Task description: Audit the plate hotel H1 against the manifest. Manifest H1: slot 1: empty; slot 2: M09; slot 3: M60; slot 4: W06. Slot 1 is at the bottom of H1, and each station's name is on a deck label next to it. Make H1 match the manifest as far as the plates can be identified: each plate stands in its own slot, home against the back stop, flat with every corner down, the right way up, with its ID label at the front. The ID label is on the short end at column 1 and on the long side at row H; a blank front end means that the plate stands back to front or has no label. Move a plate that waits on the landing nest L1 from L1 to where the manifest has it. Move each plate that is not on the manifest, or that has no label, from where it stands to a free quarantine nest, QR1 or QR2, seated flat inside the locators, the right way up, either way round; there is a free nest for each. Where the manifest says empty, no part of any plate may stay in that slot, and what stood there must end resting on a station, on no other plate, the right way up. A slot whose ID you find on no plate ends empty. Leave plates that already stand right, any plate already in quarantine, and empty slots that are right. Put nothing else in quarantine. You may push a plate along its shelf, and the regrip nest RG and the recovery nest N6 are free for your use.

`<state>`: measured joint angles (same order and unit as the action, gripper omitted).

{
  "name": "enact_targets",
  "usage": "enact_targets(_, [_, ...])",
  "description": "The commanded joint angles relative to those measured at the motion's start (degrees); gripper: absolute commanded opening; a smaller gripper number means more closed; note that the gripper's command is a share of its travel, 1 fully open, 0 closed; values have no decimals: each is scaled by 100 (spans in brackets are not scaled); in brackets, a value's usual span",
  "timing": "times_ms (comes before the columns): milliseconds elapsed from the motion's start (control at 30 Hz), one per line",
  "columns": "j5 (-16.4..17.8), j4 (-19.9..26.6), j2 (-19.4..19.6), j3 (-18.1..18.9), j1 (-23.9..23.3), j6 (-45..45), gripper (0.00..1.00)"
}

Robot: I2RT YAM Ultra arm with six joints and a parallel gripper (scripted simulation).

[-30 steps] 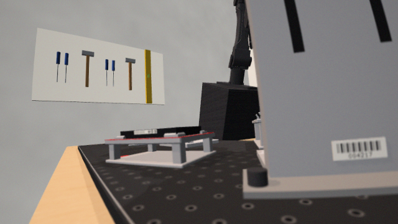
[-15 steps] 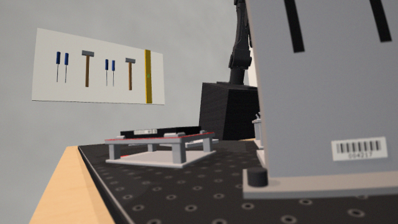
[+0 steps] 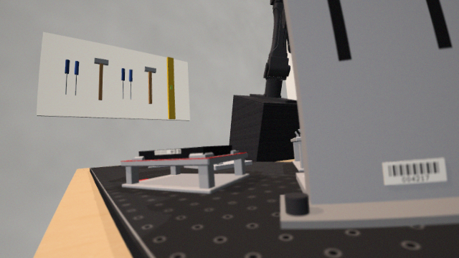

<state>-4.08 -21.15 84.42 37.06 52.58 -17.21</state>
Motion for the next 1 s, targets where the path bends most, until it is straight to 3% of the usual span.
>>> enact_targets(0, [3,65,-14,56,-14,5,0])
enact_targets(967, [80,168,263,442,-101,44,0])
